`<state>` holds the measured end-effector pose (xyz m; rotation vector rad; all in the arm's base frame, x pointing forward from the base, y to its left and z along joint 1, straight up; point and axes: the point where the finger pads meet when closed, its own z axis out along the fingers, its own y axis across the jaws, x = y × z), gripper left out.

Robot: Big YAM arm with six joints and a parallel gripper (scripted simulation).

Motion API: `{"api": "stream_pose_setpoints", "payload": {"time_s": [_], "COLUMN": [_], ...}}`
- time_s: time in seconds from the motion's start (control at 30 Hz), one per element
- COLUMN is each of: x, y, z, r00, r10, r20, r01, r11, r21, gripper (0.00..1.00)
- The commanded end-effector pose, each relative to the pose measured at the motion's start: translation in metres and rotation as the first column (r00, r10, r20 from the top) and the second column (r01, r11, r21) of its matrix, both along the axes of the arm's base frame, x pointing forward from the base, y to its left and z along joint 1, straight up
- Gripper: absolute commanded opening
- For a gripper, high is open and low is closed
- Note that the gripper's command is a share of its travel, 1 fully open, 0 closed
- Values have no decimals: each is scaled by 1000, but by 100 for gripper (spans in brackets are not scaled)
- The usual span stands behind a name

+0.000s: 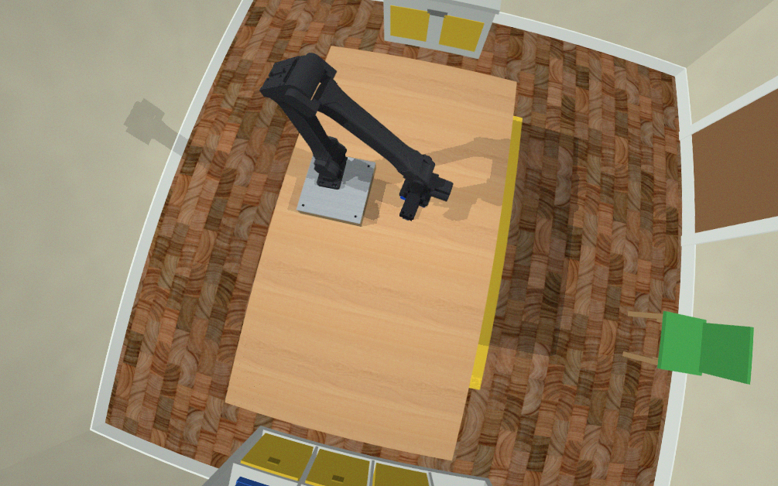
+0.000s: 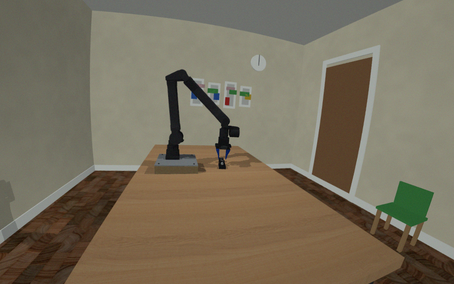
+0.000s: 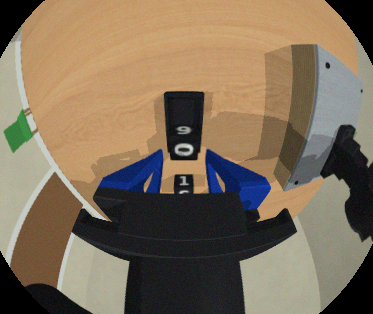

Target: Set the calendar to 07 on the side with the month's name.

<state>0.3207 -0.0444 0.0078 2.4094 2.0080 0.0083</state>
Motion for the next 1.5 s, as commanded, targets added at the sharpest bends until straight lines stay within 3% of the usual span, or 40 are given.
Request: {"api": "stream_pose_setpoints", "payload": {"time_s": [0.0,0.4,1.17,1.3,1.47], "x": [7,7,2,11,7], "y": [-4,-4,-4,-5,-4], "z": [6,6,-30,-25,-25], "r00": [1000,1000,1000,1000,1000], "r10": [1,1,1,1,1], "r20": [27,26,6,31,19], "r01": [-1,-1,-1,-1,-1], "r11": [1000,1000,1000,1000,1000], "r21": [-9,-9,-6,-9,-8], "gripper": [47,47,47,47,47]}}
